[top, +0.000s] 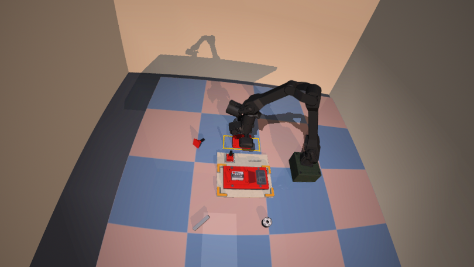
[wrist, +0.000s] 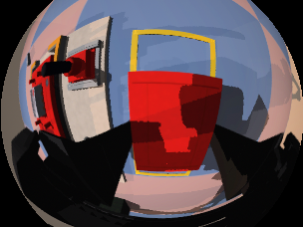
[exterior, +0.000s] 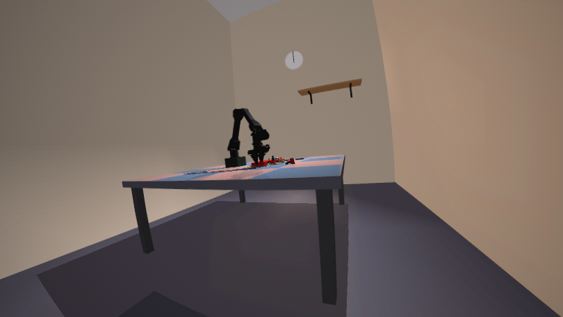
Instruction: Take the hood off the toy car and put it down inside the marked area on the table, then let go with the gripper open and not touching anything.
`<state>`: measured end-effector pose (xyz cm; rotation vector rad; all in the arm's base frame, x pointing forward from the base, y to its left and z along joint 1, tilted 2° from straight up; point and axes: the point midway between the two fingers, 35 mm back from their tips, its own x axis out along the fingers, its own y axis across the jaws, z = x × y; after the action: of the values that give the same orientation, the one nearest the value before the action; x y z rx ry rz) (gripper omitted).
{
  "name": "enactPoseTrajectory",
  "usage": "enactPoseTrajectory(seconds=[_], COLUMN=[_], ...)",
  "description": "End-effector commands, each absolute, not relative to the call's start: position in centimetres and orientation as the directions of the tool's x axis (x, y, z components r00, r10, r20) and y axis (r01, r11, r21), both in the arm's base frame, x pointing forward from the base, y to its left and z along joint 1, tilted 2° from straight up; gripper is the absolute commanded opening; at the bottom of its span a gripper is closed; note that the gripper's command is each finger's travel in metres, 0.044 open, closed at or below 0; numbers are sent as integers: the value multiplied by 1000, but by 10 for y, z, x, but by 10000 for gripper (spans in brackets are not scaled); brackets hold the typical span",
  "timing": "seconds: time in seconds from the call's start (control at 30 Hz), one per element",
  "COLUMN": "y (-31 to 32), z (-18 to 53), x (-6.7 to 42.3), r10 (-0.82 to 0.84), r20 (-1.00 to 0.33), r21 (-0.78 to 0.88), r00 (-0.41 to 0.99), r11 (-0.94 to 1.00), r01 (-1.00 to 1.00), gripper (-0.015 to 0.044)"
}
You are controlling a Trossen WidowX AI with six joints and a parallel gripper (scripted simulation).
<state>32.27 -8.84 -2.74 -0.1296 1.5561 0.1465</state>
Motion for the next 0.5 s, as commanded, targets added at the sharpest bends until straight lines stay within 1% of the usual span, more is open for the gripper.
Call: enactPoseTrajectory(seconds=[0.0, 0.07, 0.47], y=[-88, -88, -88], z=[-31, -32, -29], x=[322, 322, 323], r10=[11, 11, 12], r20=[-1000, -1000, -1000], r21=[11, 11, 10], r00=[3, 3, 9], r11=[984, 984, 984], r01=[-179, -179, -175], gripper=[0, 0, 315])
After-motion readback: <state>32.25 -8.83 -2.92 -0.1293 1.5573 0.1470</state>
